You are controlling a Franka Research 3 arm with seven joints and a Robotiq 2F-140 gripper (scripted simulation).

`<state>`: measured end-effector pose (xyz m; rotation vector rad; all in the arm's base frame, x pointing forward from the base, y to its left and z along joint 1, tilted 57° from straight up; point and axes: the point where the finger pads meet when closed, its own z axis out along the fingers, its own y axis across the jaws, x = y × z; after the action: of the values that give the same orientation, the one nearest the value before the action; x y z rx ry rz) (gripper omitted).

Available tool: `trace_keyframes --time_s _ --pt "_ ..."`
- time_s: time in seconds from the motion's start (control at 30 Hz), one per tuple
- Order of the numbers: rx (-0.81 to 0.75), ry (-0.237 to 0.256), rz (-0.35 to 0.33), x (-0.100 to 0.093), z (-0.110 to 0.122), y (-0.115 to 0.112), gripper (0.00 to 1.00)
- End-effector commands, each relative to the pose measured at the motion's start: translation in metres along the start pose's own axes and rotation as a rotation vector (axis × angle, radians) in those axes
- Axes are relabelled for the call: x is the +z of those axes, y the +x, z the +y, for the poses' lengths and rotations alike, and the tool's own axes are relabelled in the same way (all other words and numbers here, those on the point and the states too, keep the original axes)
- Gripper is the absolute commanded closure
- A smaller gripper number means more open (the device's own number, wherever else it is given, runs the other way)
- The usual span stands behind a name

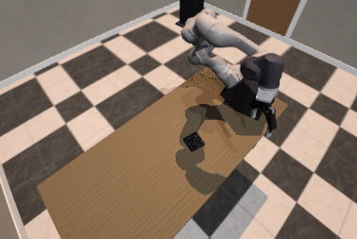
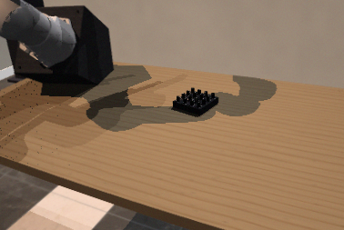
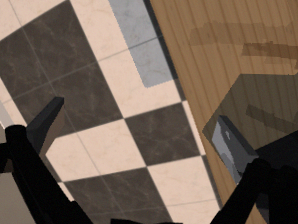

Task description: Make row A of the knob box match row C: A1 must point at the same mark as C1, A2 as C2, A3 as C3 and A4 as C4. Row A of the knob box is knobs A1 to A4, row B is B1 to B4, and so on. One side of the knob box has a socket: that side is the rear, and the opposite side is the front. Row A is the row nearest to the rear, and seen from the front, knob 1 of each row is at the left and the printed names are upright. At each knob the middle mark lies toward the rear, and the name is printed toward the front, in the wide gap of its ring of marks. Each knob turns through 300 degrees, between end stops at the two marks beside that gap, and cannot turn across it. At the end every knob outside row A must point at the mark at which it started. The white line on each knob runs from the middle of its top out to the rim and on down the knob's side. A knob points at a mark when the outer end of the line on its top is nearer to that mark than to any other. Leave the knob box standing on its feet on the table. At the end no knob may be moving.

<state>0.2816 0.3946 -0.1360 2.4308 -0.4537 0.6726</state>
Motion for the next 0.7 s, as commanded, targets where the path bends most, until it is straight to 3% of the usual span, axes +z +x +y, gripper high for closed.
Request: trace_keyframes --time_s 0.0,0.57,0.63,0.67 --pt "0.000 0.000 0.000 0.000 0.000 0.000 0.00" --pt "-0.001 -0.001 0.001 0.001 0.000 0.002 0.00" --pt "-0.012 -0.017 0.019 0.019 0.009 0.038 0.00" --pt "-0.013 -0.019 0.021 0.021 0.010 0.042 0.00"
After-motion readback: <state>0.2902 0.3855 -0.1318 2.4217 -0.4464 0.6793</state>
